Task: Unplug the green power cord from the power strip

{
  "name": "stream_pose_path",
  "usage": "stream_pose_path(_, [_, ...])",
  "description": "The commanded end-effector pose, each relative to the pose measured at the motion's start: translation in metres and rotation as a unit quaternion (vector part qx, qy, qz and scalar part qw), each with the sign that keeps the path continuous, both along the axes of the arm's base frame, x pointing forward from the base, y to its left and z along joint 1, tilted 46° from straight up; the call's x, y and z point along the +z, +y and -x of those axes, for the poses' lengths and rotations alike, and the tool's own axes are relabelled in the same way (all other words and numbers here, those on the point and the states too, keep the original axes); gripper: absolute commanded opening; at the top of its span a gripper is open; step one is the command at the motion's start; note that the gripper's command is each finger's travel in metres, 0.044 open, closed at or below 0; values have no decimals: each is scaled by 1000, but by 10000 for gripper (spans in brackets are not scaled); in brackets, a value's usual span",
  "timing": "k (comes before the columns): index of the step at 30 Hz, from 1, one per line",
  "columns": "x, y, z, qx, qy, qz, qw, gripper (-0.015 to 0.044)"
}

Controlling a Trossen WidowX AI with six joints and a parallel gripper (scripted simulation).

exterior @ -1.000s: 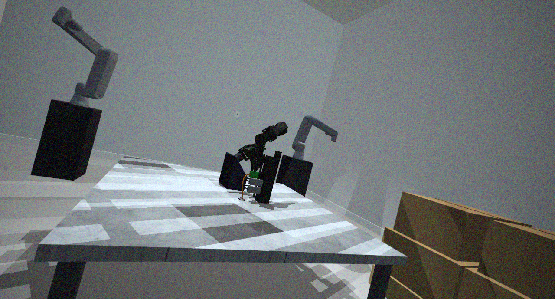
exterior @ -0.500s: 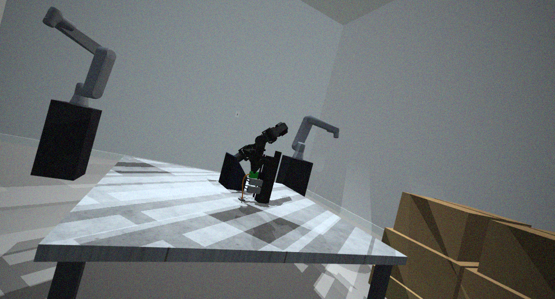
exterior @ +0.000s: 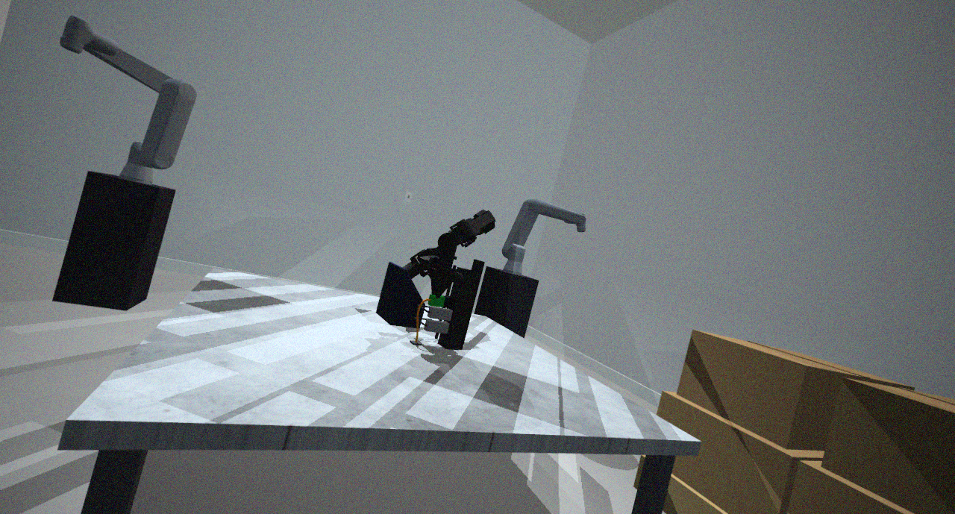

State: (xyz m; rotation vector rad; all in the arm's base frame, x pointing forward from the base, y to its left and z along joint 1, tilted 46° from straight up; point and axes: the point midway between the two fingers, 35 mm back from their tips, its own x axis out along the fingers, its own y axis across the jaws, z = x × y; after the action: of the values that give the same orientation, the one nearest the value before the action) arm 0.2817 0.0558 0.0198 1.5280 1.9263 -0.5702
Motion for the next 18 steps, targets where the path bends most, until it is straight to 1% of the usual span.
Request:
stream_pose_path(1, [-8, -9, -4, 0, -2, 7, 1000, 0])
stream_pose_path(18, [-27, -29, -10, -2, -2, 8, 1000, 0])
